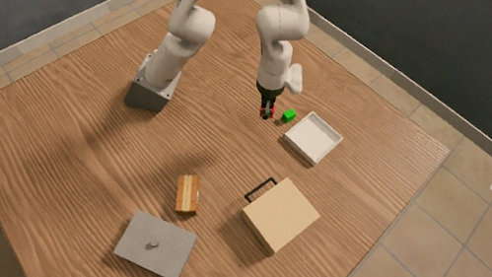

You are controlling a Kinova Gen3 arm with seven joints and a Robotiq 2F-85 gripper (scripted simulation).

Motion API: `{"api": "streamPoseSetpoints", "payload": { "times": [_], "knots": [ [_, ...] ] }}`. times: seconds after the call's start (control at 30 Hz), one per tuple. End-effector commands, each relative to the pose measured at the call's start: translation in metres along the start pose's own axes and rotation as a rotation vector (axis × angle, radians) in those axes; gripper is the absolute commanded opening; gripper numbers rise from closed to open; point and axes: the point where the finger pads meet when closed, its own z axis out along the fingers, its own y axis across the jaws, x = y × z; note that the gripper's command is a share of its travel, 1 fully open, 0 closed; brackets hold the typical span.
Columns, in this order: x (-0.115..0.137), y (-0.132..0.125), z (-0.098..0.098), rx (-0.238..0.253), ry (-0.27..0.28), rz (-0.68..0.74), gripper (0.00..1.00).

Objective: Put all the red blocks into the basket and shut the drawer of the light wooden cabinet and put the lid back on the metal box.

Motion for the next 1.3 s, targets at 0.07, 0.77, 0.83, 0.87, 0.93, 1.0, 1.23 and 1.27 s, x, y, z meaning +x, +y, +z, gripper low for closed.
{"api": "streamPoseSetpoints", "payload": {
  "times": [0.07,0.77,0.83,0.87,0.93,1.0,1.23,1.27],
  "knots": [
    [0.001,0.003,-0.004,-0.007,0.001,0.005,0.10],
    [0.019,-0.001,-0.001,0.027,-0.029,-0.198,0.10],
    [0.028,-0.003,-0.001,0.040,-0.040,-0.293,0.10],
    [0.033,-0.004,0.000,0.047,-0.046,-0.348,0.10],
    [0.044,-0.005,0.001,0.060,-0.056,-0.464,0.10],
    [0.044,-0.005,0.001,0.060,-0.056,-0.464,0.10],
    [0.102,-0.011,0.004,0.080,-0.067,-0.928,0.10],
    [0.111,-0.012,0.004,0.079,-0.066,-0.994,0.10]
  ]
}}
